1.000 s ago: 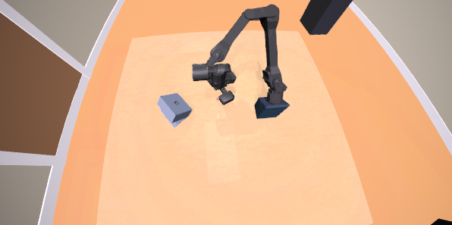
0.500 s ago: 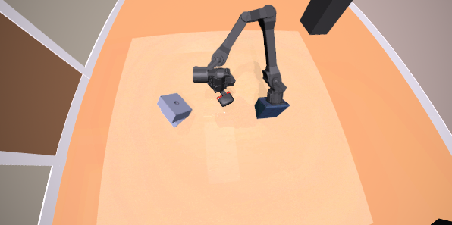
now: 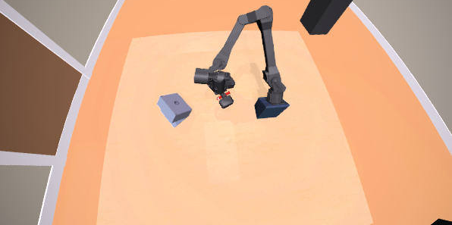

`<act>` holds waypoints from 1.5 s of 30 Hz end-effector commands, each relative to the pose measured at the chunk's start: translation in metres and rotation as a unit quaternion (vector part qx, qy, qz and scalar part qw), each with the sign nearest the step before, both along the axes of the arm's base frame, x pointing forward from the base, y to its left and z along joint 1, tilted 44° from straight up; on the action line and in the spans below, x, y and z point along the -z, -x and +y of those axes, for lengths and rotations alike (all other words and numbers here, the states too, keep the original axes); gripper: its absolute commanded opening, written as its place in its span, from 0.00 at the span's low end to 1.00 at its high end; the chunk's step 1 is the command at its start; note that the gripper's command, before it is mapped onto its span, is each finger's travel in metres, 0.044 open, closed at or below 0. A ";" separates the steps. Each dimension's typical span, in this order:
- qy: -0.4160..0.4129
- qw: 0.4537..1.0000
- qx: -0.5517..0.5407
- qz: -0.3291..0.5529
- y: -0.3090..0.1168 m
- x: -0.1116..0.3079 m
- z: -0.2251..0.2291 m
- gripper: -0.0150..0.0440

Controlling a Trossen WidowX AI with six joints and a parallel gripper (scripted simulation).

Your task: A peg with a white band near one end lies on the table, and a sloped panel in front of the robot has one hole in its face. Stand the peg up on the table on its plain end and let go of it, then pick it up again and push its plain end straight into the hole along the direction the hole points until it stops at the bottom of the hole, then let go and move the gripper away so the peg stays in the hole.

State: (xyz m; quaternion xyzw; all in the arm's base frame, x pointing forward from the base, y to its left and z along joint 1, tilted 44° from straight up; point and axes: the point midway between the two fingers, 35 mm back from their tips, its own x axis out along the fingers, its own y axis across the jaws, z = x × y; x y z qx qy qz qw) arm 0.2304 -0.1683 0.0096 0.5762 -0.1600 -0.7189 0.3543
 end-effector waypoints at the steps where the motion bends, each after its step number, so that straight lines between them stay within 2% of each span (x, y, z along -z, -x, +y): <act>1: 0.000 1.000 0.001 0.007 0.004 0.006 -0.004 1.00; 3: 0.000 1.000 0.001 0.007 0.004 0.007 -0.005 1.00; 16: 0.000 1.000 0.001 0.007 0.004 0.007 -0.005 0.44; 23: 0.000 1.000 0.001 0.007 0.004 0.007 -0.005 0.44; 32: 0.000 1.000 0.001 0.007 0.004 0.007 -0.005 0.34; 45: -0.010 1.000 -0.017 -0.015 0.006 0.003 -0.002 0.34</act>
